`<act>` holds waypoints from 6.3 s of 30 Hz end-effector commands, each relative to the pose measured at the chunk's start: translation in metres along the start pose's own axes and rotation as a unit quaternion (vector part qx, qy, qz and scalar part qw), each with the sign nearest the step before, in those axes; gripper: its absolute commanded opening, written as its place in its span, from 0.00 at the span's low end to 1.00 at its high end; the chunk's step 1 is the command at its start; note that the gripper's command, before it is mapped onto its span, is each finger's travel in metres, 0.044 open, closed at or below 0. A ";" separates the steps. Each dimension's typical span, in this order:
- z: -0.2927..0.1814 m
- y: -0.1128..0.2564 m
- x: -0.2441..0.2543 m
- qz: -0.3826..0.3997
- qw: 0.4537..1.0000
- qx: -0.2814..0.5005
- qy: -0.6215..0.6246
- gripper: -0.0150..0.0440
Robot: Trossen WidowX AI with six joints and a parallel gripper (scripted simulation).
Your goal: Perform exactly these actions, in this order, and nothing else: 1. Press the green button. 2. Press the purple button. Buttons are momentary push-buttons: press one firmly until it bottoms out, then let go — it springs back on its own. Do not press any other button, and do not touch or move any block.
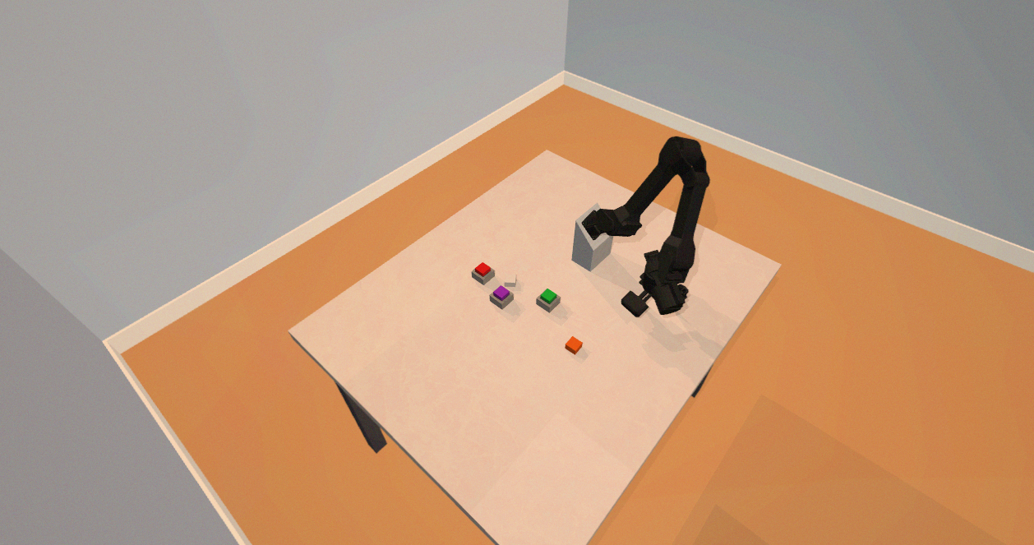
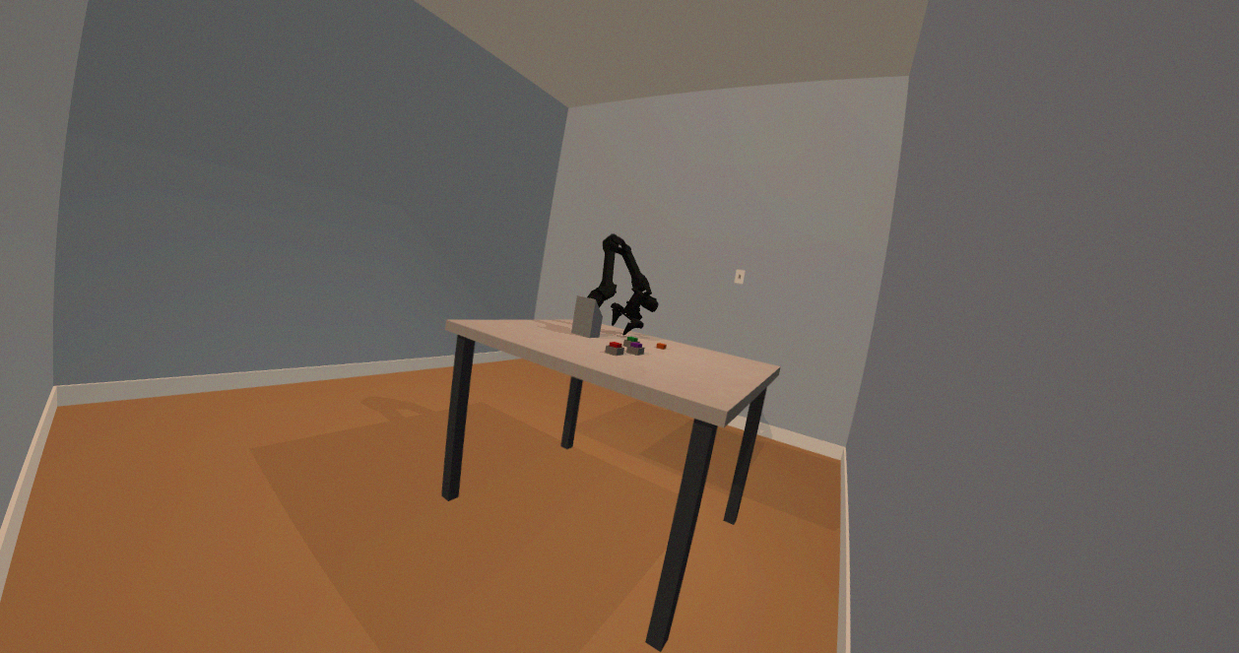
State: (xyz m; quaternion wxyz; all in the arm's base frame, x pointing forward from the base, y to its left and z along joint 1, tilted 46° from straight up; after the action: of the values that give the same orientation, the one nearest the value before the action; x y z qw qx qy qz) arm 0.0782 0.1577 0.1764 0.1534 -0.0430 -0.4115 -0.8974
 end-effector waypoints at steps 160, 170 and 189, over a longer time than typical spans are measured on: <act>-0.347 0.092 -0.179 -0.127 0.740 -0.153 -0.643 0.29; -0.346 0.077 -0.185 -0.127 0.740 -0.153 -0.643 0.29; -0.346 0.072 -0.187 -0.126 0.740 -0.153 -0.643 0.29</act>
State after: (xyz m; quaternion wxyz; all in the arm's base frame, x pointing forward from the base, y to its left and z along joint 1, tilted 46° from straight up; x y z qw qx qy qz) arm 0.2958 -0.1032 -0.0361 -0.2728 -0.5772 -0.2719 -0.7200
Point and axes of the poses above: the point midway between the two fingers, 35 mm back from their tips, its own y axis back along the fingers, its own x axis across the jaws, z = x × y, the point moved 9 cm from there along y, back along the fingers, and after that the axes turned 12 degrees about y, right-handed, at the moved point
